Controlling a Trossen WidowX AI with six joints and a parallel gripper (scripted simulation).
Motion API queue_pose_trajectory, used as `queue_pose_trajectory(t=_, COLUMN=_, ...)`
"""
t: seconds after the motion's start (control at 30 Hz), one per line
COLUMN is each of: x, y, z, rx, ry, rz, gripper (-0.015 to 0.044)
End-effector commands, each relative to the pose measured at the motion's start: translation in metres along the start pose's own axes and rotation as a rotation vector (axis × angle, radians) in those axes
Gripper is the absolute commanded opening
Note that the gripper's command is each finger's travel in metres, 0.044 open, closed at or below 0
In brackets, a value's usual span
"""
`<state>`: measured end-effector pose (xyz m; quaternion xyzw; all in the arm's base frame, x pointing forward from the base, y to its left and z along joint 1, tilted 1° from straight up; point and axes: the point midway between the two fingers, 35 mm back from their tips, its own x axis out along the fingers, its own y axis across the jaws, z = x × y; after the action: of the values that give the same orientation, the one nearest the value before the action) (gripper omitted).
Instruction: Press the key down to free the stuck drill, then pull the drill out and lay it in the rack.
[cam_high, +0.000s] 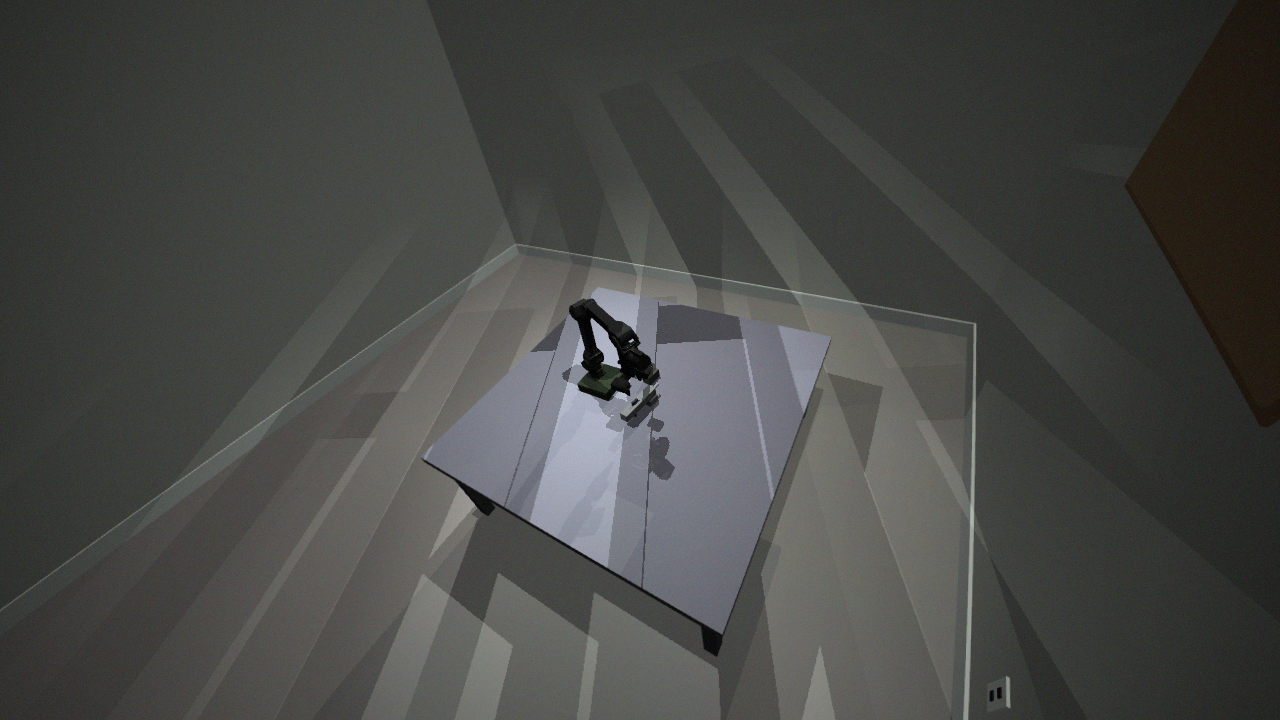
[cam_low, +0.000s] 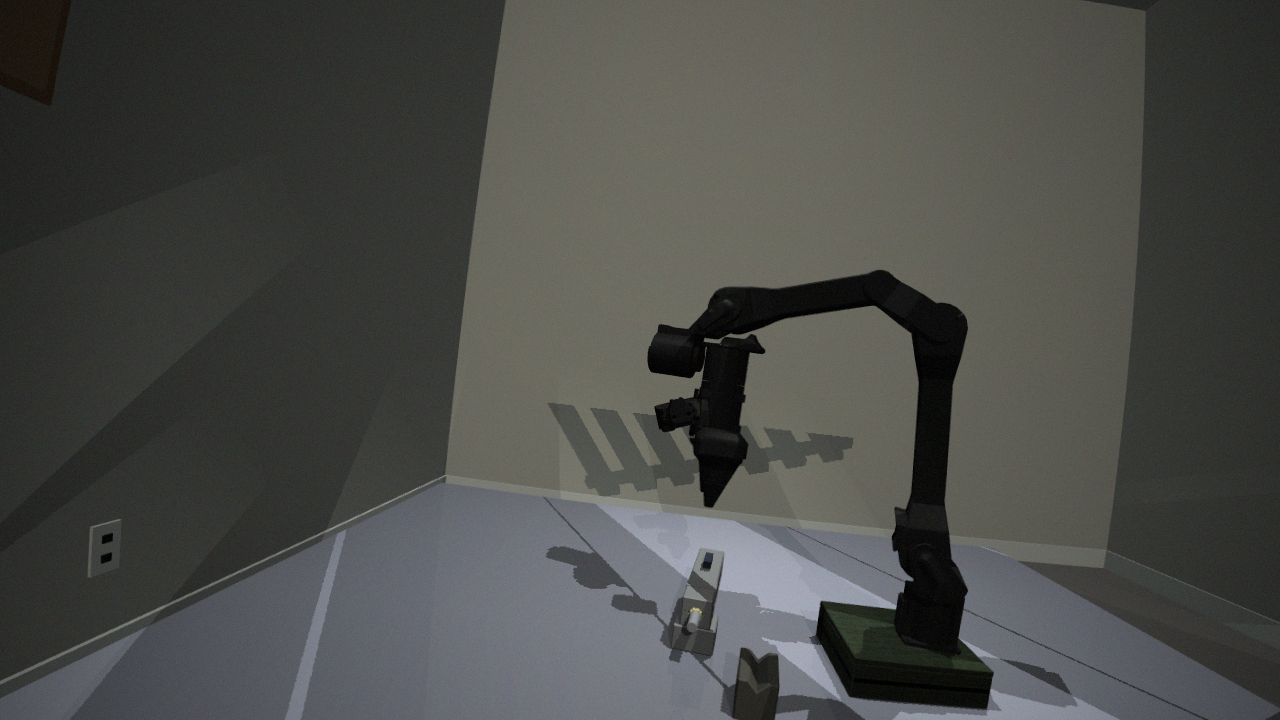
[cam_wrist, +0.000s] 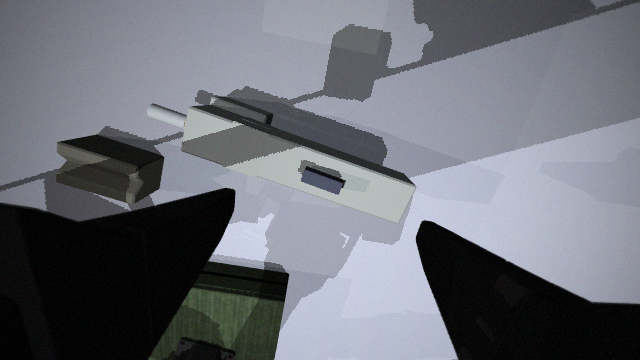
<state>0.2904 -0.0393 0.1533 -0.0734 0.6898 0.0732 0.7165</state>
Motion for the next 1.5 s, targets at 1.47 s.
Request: queue_pose_trajectory(t=1.47, x=0.118, y=0.144, z=0.01, rx=-1.406, ry=0.008, rz=0.035, gripper=0.044)
